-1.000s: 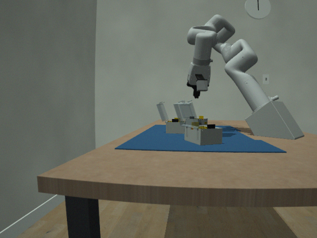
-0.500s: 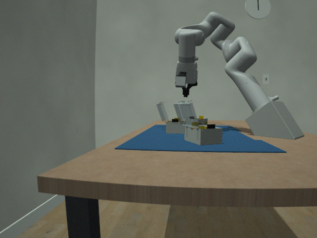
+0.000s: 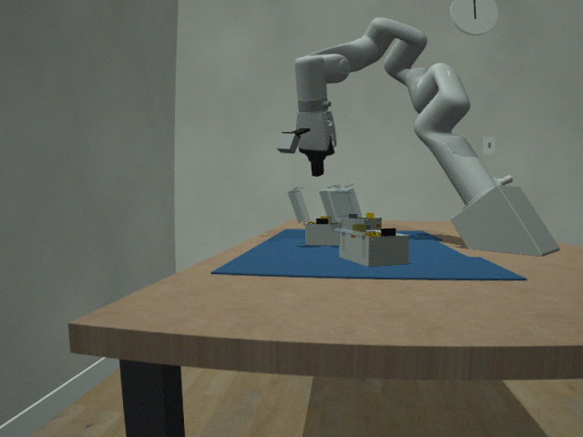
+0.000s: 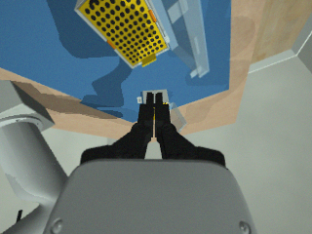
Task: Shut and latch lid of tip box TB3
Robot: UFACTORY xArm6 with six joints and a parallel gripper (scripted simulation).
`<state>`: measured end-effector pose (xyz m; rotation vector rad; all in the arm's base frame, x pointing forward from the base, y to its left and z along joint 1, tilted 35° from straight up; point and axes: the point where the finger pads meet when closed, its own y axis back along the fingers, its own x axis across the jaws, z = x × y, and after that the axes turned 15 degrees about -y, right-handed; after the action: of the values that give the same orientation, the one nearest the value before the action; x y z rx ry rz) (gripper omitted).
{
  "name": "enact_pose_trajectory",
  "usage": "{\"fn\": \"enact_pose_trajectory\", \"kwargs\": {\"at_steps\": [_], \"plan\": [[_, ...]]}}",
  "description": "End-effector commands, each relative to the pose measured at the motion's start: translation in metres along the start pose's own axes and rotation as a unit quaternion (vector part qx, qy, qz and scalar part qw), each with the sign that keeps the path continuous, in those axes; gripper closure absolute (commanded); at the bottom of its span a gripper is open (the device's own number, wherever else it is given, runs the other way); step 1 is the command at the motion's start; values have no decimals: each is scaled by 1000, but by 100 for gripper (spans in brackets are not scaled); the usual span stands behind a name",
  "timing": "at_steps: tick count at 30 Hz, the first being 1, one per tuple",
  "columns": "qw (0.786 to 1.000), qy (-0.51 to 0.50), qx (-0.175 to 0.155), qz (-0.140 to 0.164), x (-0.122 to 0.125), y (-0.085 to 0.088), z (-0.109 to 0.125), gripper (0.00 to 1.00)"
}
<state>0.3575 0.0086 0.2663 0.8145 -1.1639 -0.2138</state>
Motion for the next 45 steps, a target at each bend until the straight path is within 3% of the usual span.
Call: {"fn": "enact_pose_trajectory", "kwargs": {"at_steps": [1,9,14,21,24,26,33,45], "plan": [[996,-88,10,-28,19,4,-21,100],[981,-181,22,-57,40,8,-43,100],[962,-258,32,-81,57,11,-61,100],[924,-363,46,-113,80,15,-85,100],[904,-406,51,-127,80,15,-85,100],[904,-406,51,-127,80,15,-85,100],[852,-497,63,-155,80,15,-85,100],[852,-497,63,-155,80,15,-85,100]]}}
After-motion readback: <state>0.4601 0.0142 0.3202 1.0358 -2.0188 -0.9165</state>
